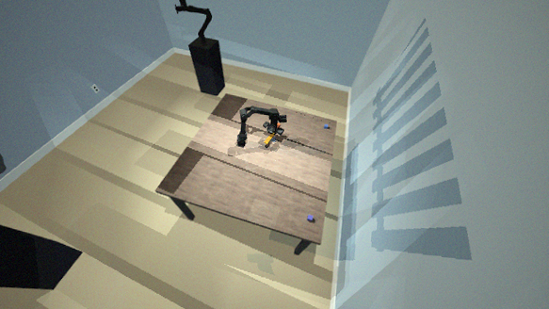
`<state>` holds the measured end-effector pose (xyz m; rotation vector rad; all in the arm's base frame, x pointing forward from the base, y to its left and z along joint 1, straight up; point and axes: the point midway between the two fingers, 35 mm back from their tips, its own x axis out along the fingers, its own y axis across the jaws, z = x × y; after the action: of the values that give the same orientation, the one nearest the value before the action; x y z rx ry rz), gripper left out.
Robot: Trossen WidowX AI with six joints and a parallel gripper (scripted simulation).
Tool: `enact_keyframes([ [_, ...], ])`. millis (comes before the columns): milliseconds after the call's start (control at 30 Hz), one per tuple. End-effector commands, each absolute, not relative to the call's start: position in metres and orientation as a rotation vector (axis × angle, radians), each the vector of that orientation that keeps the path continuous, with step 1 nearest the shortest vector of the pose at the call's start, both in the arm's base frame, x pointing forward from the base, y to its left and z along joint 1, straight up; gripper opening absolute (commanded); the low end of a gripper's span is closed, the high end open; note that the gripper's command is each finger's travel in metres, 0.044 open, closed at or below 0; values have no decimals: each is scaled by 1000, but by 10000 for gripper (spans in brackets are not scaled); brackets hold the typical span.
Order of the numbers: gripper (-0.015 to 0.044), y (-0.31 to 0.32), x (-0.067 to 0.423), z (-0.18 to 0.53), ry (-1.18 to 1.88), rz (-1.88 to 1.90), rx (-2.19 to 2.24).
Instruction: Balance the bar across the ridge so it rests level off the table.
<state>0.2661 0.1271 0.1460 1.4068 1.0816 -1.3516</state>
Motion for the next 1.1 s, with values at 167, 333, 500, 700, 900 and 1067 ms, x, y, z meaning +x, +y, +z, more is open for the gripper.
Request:
enact_keyframes([
  [167, 0, 127, 268, 131, 1084, -1347, 1401],
  [333, 0, 127, 268, 122, 1085, -1346, 1401],
  [500, 0, 126, 269, 114, 1085, -1346, 1401],
  [700, 0, 126, 269, 112, 1085, -1346, 1401],
  [900, 0, 126, 269, 113, 1085, -1346, 1401],
  [1067, 0, 126, 269, 113, 1085, -1346, 1401],
])
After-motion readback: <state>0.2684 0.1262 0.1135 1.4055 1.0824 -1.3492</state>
